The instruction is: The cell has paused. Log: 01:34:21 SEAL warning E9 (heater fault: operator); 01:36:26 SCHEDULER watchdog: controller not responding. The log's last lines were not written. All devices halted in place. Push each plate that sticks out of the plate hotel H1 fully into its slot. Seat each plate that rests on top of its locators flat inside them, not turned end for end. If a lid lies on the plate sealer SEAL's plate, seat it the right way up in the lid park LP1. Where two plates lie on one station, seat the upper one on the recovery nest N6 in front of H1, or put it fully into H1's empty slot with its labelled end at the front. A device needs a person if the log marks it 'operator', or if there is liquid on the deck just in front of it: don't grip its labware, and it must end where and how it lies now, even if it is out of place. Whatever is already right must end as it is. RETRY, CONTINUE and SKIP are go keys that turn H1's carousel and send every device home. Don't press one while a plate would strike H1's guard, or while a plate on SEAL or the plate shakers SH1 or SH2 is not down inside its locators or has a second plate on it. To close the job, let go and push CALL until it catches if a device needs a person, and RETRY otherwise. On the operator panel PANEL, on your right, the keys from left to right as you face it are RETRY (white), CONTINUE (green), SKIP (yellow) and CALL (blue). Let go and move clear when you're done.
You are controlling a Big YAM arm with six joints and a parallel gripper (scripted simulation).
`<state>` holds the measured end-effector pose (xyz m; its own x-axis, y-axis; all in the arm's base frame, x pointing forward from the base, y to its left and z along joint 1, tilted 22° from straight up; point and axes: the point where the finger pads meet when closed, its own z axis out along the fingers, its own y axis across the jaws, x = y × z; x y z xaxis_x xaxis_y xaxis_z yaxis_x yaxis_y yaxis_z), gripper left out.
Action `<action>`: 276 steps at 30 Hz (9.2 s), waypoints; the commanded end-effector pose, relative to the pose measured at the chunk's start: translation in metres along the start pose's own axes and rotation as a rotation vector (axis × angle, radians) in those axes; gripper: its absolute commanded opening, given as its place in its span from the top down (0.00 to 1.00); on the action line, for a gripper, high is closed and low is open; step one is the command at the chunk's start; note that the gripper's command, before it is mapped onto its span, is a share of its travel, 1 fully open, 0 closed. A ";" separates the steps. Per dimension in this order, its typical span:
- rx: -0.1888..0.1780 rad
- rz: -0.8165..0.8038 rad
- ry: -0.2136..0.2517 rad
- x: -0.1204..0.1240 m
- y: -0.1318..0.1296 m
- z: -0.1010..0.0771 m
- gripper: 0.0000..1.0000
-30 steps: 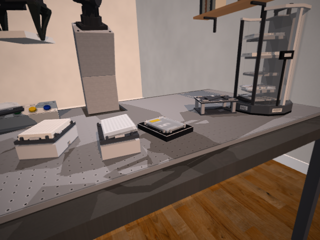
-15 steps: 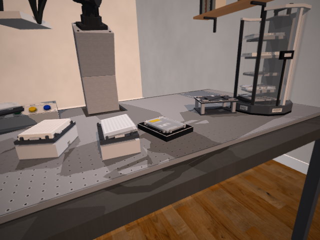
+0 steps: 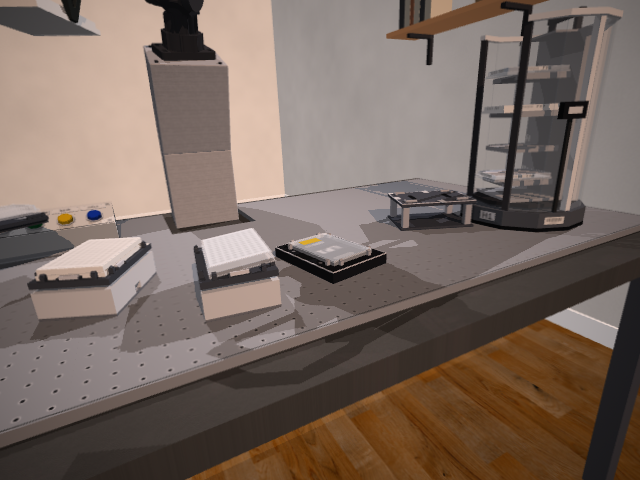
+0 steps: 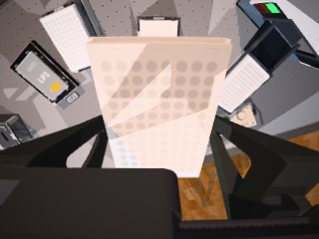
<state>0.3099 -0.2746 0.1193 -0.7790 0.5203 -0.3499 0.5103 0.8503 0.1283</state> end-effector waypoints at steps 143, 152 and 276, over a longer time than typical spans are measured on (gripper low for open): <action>-0.019 -0.948 -0.022 0.053 0.419 -0.010 0.16; -0.020 -0.949 -0.020 0.072 0.445 -0.011 0.16; -0.045 -1.563 -0.046 0.277 0.620 -0.025 0.16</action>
<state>0.3912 0.3823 0.0974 -0.5117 -0.8491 -0.1313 -0.7799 0.5231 -0.3437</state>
